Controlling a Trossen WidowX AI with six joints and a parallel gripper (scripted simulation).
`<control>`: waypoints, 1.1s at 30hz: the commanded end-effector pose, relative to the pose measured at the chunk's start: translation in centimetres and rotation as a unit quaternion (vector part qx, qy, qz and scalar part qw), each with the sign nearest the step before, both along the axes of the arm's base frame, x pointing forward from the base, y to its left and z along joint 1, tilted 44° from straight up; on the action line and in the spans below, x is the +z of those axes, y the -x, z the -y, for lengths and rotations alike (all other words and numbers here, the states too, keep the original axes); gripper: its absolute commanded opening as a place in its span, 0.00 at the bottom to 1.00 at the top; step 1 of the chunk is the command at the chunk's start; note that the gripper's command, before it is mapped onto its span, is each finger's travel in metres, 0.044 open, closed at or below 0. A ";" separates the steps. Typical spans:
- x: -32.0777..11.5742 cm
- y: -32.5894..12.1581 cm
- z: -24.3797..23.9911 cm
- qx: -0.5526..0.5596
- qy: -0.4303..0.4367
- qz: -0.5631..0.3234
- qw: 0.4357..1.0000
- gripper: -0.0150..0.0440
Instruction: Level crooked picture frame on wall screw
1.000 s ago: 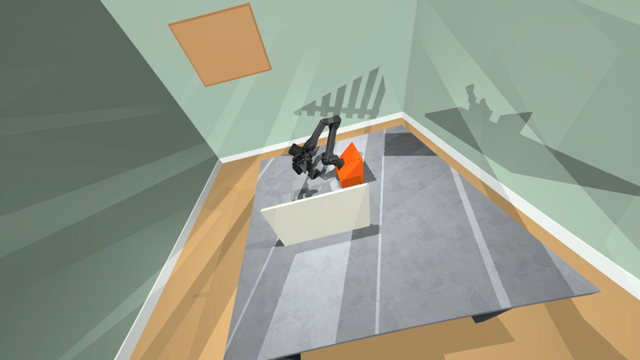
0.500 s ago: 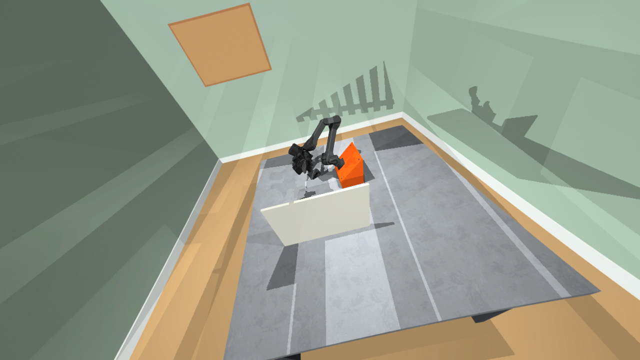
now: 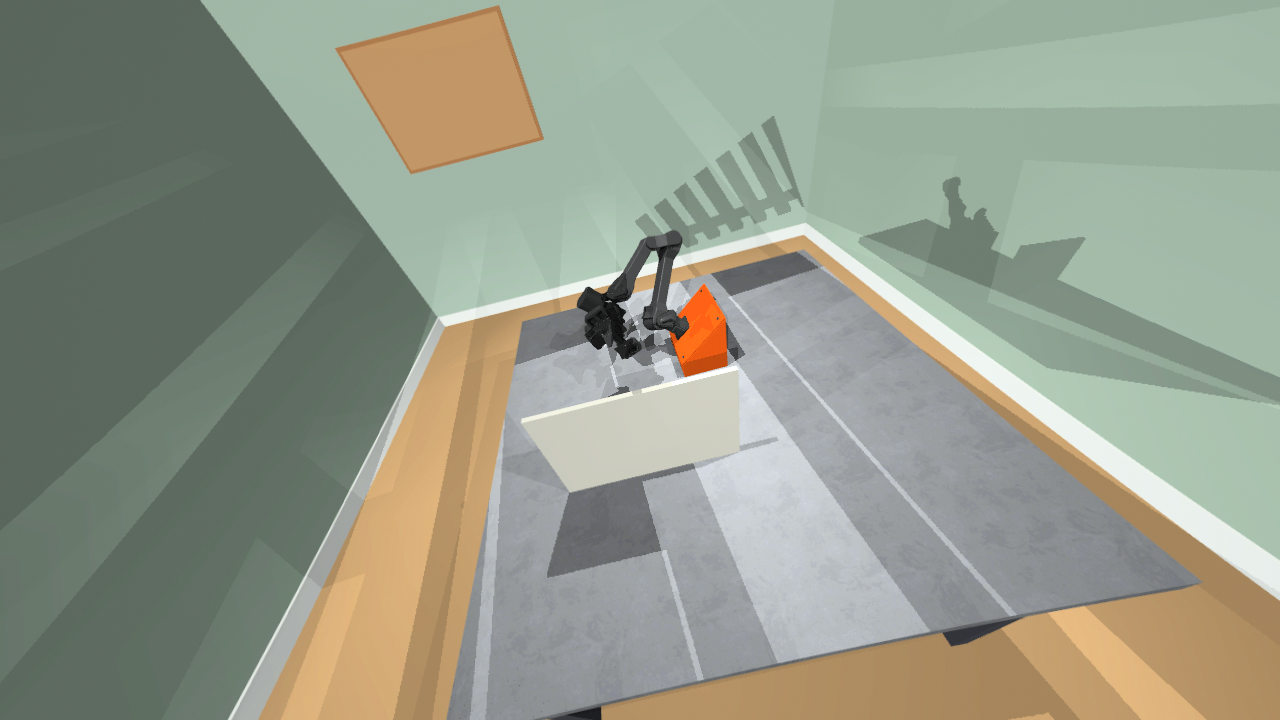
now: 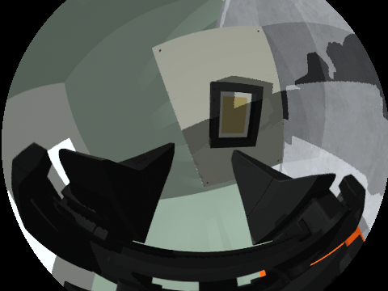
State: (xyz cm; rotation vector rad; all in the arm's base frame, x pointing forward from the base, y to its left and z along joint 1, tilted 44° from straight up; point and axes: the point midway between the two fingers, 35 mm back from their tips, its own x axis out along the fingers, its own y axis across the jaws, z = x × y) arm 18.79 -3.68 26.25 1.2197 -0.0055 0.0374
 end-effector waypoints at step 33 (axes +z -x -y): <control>-3.0 -6.4 1.7 0.000 0.066 0.003 0.998 0.69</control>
